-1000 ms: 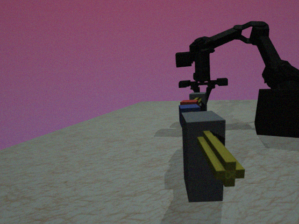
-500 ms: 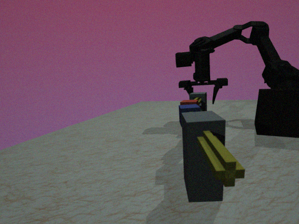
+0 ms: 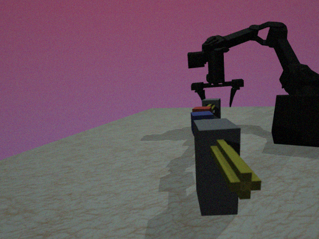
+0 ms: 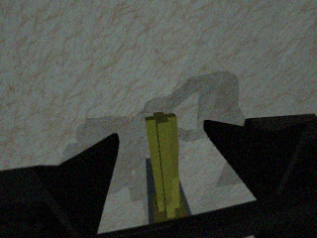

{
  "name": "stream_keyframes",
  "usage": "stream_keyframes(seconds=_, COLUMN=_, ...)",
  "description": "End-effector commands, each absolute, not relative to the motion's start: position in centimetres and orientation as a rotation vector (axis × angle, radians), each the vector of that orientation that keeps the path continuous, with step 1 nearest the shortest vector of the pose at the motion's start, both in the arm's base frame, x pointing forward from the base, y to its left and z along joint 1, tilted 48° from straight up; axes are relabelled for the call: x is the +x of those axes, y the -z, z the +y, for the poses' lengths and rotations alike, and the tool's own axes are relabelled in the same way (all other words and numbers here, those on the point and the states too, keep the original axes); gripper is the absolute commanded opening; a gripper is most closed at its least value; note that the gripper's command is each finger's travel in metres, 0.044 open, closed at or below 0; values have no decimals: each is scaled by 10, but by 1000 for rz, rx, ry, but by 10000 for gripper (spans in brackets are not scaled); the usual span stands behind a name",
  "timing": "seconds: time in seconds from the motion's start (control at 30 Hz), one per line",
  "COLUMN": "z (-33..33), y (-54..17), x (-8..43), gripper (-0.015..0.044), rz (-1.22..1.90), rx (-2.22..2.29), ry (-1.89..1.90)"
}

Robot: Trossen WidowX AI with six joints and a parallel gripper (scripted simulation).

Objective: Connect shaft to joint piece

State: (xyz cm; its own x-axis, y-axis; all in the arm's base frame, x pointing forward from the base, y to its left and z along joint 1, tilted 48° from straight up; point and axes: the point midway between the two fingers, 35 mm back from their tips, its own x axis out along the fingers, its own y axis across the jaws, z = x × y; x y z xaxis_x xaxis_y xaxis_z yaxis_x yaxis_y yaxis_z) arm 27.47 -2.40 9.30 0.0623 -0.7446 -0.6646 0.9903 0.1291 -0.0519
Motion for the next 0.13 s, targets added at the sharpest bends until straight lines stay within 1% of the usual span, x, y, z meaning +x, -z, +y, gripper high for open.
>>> stream_keyframes(seconds=0.0, z=-12, y=-102, x=276, gripper=440, rz=630, rx=491, ry=1381)
stream_keyframes(seconds=0.1, z=-6, y=-108, x=275, gripper=440, rz=630, rx=491, ry=1381)
